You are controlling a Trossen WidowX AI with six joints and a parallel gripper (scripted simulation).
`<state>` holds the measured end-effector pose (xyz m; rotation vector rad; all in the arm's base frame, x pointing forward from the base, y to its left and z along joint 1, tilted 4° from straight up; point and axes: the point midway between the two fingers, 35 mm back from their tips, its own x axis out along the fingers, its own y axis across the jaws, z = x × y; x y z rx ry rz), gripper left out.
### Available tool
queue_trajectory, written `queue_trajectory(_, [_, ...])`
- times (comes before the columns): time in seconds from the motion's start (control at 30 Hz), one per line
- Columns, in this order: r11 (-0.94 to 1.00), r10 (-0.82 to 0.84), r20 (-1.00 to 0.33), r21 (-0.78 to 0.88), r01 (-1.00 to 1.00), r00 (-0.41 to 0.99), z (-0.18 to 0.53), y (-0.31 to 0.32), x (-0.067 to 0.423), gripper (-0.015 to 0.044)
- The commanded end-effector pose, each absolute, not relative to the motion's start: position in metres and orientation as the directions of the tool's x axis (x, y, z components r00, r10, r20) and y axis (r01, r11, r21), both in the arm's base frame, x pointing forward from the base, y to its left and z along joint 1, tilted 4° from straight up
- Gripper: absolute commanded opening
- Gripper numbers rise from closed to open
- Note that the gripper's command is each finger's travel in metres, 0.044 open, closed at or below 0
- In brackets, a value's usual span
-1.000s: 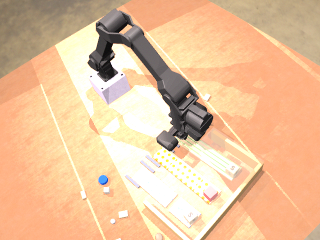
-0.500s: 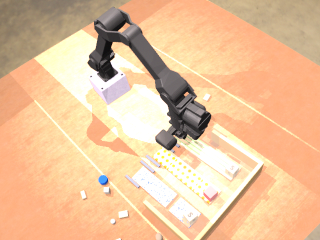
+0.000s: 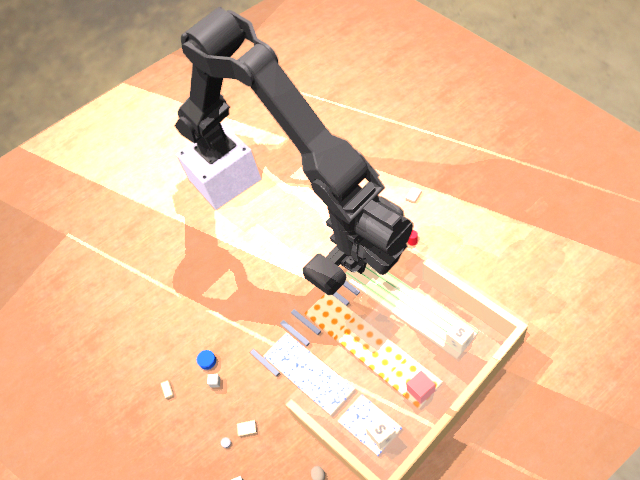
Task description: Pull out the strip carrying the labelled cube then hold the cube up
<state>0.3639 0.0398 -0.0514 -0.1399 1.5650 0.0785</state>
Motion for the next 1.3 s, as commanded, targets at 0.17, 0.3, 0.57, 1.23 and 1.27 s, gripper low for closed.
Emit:
queue_trajectory(0.17, [0.989, -0.038, -0.999, -0.036, -0.142, -0.012, -0.048, 0.041, 0.370, 0.0000])
queue_trajectory(0.3, [0.989, -0.038, -0.999, -0.036, -0.142, -0.011, -0.047, 0.042, 0.371, 0.0000])
queue_trajectory(0.57, [0.989, -0.038, -0.999, -0.036, -0.142, -0.012, -0.051, 0.040, 0.360, 0.0000])
queue_trajectory(1.23, [0.989, -0.039, -0.999, -0.036, -0.143, -0.015, -0.056, 0.036, 0.330, 0.0000])
queue_trajectory(1.27, [0.989, -0.039, -0.999, -0.036, -0.143, -0.015, -0.056, 0.036, 0.329, 0.0000])
